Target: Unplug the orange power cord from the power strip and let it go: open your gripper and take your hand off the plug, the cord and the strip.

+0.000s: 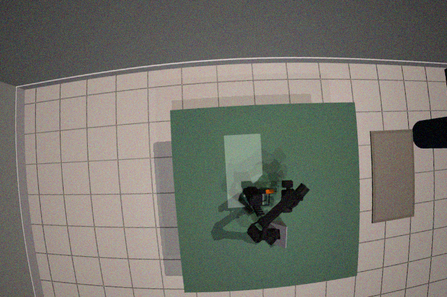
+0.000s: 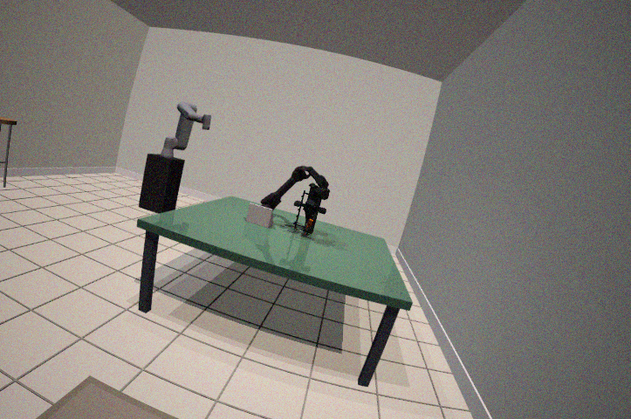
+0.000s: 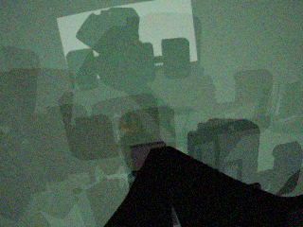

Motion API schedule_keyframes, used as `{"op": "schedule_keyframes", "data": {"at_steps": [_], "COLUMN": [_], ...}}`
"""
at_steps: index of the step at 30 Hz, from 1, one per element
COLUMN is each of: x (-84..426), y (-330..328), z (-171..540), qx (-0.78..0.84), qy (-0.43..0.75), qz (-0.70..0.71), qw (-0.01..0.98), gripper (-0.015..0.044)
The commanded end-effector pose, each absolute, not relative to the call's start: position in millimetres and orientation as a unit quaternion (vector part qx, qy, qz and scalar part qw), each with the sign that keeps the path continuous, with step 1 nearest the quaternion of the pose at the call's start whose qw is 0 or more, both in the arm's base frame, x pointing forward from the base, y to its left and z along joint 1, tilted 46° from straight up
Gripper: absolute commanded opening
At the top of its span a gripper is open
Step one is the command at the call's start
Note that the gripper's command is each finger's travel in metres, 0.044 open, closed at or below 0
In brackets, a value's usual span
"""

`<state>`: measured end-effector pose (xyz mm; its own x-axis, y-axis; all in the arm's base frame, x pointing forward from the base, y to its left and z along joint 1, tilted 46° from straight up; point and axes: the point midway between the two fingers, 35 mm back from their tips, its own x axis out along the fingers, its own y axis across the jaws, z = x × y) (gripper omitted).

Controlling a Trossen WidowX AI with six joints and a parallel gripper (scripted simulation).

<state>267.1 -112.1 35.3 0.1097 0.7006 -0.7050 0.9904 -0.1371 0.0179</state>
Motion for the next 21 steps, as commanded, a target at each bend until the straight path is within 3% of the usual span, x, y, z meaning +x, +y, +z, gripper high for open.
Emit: {"op": "schedule_keyframes", "data": {"at_steps": [1,6,15,21], "x": [267.1,267.1,267.1,267.1], "y": [-112.1,-112.1,-112.1,-112.1], "z": [35.3,35.3,35.3,35.3], "qx": [0.699,0.699,0.699,0.699], "qy": [0.605,0.605,0.605,0.605], "qz": [-0.282,-0.282,-0.282,-0.282], "qw": [0.257,0.257,0.257,0.257], "gripper": [0.0026,0.0157,0.0160,0.0317]}}
